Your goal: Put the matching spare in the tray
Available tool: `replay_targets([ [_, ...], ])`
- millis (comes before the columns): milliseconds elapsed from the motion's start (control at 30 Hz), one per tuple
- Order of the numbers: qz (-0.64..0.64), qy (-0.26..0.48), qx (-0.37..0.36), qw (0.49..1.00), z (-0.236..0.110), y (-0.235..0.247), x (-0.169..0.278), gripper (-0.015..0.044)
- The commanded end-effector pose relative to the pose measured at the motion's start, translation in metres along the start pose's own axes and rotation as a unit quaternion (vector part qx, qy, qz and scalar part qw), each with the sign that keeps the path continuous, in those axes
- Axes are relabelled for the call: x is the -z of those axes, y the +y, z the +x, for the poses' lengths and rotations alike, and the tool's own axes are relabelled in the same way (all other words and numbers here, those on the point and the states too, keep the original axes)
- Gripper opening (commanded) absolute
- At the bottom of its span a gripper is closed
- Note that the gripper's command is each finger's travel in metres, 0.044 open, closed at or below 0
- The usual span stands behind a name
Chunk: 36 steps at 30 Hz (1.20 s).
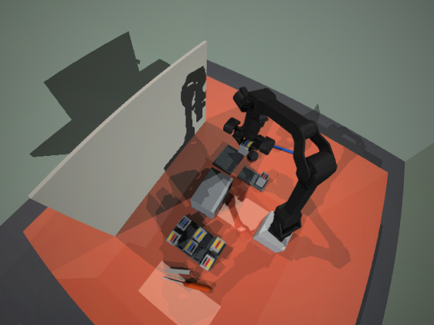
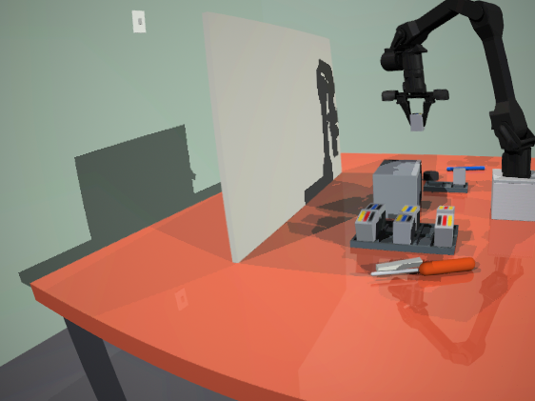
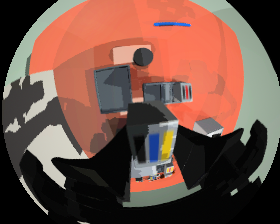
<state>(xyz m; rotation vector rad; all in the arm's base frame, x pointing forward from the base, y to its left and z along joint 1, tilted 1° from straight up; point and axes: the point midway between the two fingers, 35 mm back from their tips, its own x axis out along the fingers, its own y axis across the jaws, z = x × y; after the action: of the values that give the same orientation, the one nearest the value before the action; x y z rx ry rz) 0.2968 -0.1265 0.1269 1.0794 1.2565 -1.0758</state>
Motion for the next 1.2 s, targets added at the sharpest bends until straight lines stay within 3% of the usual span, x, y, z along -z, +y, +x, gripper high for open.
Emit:
replay_targets([
  [0,0.002,-0.001,-0.004,1.000,-0.003,0.015,-0.004,0.0000],
  [467,0.006,-0.002,-0.006,1.000,0.000,0.062,-0.014,0.0000],
  [1167,0.006,-0.002,-0.006,1.000,0.019,0.065,-0.016,0.0000],
])
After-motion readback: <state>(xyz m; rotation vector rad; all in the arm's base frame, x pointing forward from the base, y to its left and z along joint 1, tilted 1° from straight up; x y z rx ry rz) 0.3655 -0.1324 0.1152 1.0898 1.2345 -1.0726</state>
